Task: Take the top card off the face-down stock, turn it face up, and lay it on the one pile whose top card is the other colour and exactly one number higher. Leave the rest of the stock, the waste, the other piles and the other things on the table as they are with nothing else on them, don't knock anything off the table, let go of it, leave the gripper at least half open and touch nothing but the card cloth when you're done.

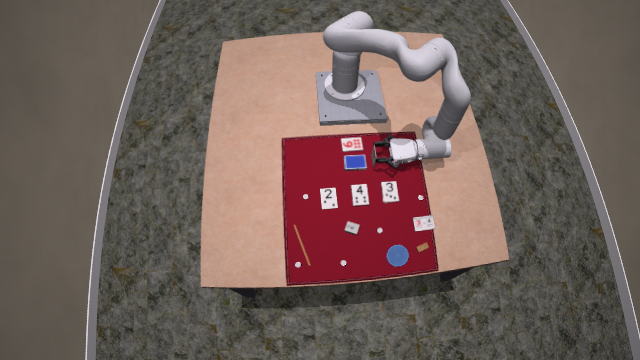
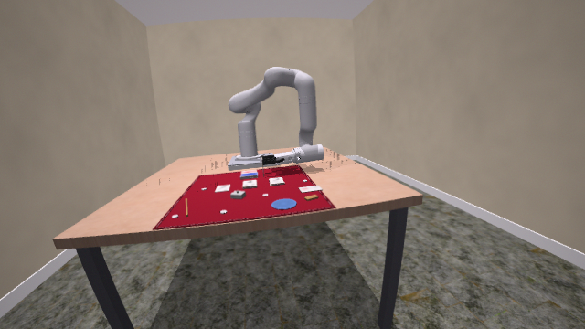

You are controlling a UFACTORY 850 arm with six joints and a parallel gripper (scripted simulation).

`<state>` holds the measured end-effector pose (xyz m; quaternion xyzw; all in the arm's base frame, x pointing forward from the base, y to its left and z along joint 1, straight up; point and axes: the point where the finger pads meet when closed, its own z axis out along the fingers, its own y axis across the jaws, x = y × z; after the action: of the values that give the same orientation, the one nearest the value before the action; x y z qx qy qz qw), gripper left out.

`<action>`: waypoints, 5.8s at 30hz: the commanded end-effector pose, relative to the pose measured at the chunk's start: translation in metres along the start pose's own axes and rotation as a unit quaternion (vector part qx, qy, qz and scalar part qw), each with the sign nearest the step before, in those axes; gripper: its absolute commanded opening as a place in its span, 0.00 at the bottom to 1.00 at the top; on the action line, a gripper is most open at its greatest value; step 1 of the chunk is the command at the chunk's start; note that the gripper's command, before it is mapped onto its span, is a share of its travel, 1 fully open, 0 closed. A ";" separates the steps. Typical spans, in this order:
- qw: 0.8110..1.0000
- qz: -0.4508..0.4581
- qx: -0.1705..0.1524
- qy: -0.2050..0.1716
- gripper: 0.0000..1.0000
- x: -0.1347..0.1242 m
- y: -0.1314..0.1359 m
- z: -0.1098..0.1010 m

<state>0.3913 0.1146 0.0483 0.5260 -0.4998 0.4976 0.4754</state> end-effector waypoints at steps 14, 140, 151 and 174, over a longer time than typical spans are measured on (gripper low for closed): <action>1.000 0.001 0.000 0.000 0.73 -0.001 0.000 -0.012; 1.000 0.001 0.000 0.000 1.00 -0.009 0.000 -0.031; 1.000 0.001 0.000 0.000 1.00 -0.009 0.000 -0.031; 1.000 0.001 0.000 0.000 1.00 0.022 0.000 -0.033</action>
<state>0.3897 0.1459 0.0598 0.5262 -0.4996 0.4975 0.4755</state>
